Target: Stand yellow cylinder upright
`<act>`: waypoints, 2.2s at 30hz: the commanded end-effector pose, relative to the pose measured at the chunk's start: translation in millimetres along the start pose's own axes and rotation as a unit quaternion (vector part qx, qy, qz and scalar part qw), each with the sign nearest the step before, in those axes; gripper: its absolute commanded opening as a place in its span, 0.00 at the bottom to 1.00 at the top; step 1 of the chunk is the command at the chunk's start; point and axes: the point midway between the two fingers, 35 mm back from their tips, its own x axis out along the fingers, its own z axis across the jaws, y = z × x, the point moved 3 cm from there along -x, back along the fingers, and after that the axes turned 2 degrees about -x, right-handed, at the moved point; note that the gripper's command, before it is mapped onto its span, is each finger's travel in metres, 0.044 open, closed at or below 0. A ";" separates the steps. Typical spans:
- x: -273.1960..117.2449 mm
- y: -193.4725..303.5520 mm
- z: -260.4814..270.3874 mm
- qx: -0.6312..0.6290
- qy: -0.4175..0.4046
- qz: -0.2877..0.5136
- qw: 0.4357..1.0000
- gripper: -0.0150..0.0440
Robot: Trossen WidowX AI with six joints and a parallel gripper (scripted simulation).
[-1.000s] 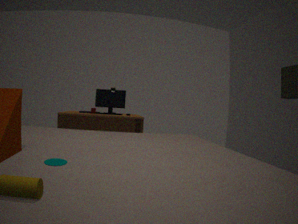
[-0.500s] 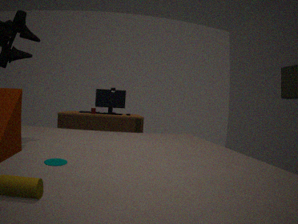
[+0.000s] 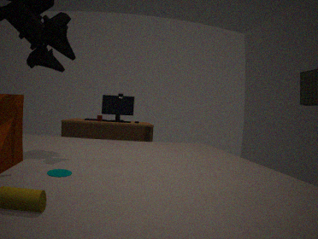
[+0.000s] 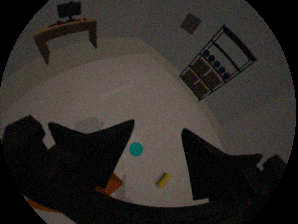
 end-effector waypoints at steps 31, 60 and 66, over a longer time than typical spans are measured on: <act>81.0 220.7 -143.0 0.344 -0.024 0.437 0.831 0.78; 102.6 249.6 -130.3 0.343 -0.021 0.438 0.831 0.43; 92.7 235.1 -136.8 0.344 -0.023 0.437 0.831 0.43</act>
